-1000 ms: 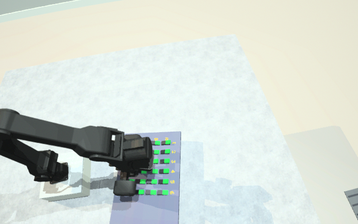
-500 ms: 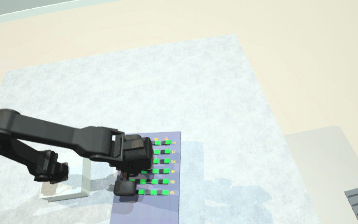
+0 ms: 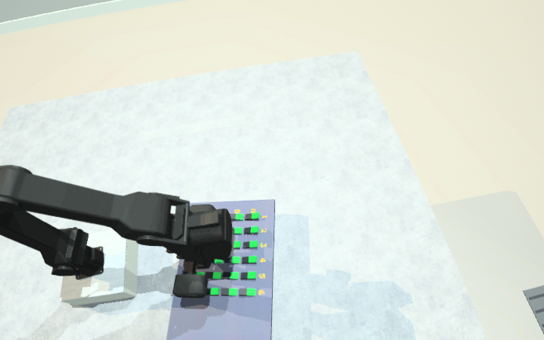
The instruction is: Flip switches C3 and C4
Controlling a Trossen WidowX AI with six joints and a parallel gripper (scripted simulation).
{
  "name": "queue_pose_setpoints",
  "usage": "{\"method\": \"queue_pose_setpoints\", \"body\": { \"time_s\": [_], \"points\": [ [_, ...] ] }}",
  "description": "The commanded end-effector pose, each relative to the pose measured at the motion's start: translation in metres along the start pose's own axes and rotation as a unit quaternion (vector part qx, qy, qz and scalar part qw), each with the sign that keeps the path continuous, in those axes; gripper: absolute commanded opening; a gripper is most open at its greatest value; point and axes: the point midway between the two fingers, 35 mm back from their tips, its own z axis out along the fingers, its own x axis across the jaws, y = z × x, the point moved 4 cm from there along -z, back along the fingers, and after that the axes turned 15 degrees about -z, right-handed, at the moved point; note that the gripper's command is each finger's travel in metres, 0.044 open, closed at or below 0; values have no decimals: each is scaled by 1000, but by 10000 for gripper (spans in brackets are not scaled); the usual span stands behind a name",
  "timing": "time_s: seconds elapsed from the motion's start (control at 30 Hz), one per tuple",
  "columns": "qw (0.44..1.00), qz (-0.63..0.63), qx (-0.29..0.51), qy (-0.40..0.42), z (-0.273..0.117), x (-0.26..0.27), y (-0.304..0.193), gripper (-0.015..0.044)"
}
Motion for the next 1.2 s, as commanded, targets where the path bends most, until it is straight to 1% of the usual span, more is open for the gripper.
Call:
{"method": "queue_pose_setpoints", "body": {
  "time_s": [0.0,0.63,0.7,0.8,0.83,1.0,1.1,1.17],
  "points": [
    [1000,-2,2,2,2,0,-1,0],
    [1000,-2,2,2,5,0,-1,0],
    [1000,0,2,1,-7,0,2,0],
    [1000,-2,13,4,-51,-1,4,0],
    [1000,-2,14,5,-59,-1,3,0],
    [1000,-2,15,5,-62,0,5,0],
    [1000,-2,14,5,-67,6,29,0],
    [1000,-2,14,6,-68,8,36,0]
  ]
}}
